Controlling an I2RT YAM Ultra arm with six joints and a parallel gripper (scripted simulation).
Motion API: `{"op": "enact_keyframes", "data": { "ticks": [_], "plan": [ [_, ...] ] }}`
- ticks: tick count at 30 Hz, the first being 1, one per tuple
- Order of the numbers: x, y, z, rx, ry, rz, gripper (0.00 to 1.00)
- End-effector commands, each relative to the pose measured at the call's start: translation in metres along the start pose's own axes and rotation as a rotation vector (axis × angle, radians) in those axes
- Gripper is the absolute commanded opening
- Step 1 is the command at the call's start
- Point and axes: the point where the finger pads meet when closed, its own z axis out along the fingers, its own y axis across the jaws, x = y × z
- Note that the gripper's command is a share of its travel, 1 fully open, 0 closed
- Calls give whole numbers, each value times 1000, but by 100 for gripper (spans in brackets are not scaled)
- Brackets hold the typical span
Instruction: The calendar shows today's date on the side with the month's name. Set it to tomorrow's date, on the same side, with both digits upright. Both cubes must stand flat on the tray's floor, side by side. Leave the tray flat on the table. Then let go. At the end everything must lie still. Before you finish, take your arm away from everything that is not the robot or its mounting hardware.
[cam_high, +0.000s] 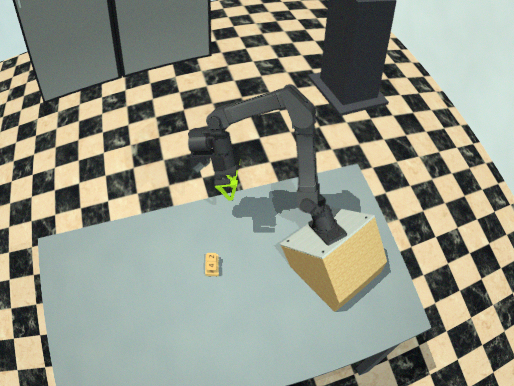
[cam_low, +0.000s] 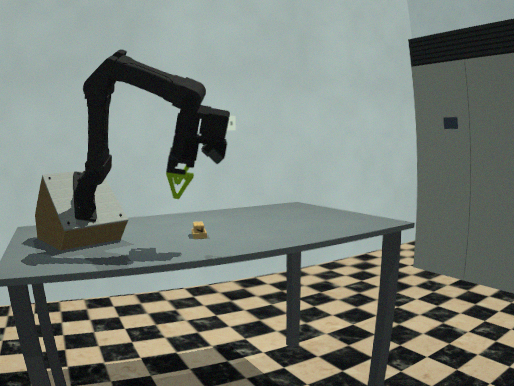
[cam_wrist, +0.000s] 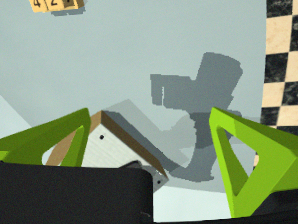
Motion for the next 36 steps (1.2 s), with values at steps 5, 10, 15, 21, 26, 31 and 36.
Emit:
{"op": "enact_keyframes", "data": {
  "ticks": [5,10,15,21,26,31,36],
  "plan": [
    [-57,73,25,180,-59,40,100],
    [-67,111,33,227,-99,12,100],
    [-71,158,39,275,-168,-21,100],
    [-72,174,31,274,-227,-15,100],
    [-72,174,31,275,-226,-16,100],
    [-71,174,31,276,-225,-17,100],
    [-71,174,31,276,-225,-17,100]
  ]
}}
